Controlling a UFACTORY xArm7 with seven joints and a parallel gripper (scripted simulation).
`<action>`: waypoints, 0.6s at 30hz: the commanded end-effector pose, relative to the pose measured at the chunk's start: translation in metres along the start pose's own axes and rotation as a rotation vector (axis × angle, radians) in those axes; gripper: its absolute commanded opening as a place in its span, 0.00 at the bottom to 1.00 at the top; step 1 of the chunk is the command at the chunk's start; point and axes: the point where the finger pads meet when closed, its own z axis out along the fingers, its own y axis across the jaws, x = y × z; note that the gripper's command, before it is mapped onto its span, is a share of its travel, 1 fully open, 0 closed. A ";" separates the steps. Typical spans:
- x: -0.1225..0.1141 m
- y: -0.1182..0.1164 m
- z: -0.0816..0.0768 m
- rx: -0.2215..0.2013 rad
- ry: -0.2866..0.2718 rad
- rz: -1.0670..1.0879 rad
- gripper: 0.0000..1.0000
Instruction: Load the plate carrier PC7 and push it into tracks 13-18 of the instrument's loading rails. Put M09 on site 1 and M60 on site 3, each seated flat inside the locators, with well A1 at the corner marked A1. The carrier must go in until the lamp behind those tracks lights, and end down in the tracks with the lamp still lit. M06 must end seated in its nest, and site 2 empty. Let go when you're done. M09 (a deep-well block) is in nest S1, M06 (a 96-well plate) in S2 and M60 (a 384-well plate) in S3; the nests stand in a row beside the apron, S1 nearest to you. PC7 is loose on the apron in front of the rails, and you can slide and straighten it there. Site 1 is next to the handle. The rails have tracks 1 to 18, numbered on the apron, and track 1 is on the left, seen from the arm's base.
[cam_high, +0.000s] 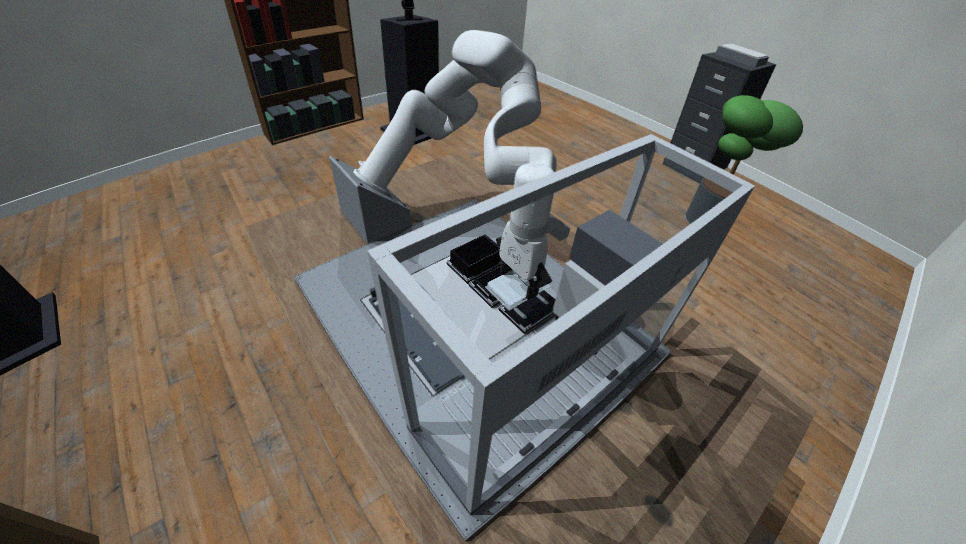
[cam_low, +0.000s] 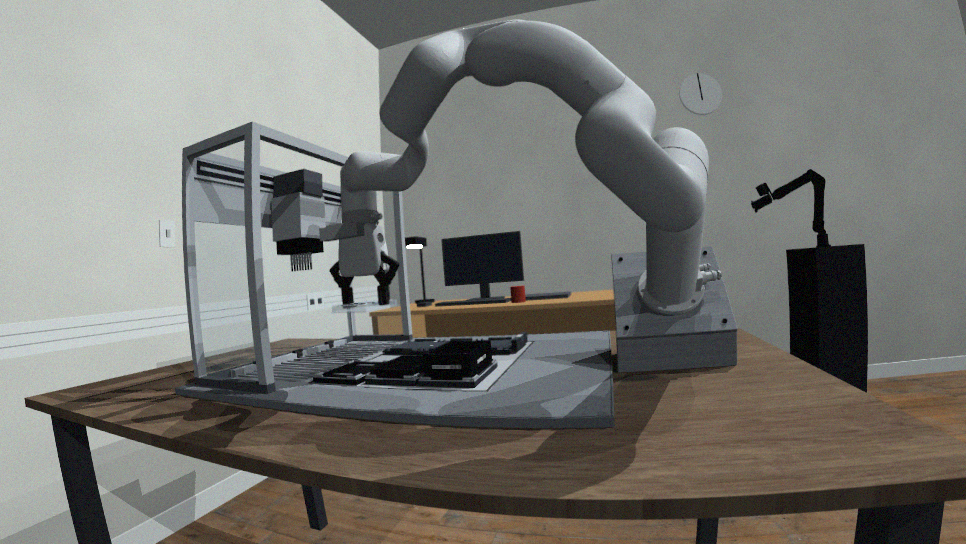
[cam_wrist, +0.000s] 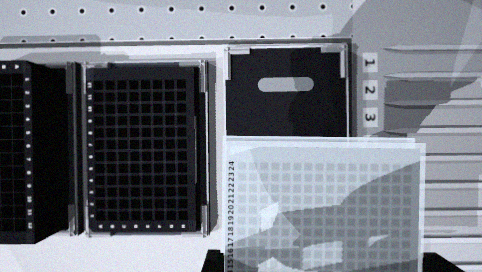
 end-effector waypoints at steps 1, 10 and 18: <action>-0.018 0.002 -0.003 -0.005 -0.002 0.001 0.00; -0.063 0.002 -0.002 -0.005 -0.003 0.001 0.00; -0.093 0.003 -0.002 -0.004 -0.003 0.001 0.00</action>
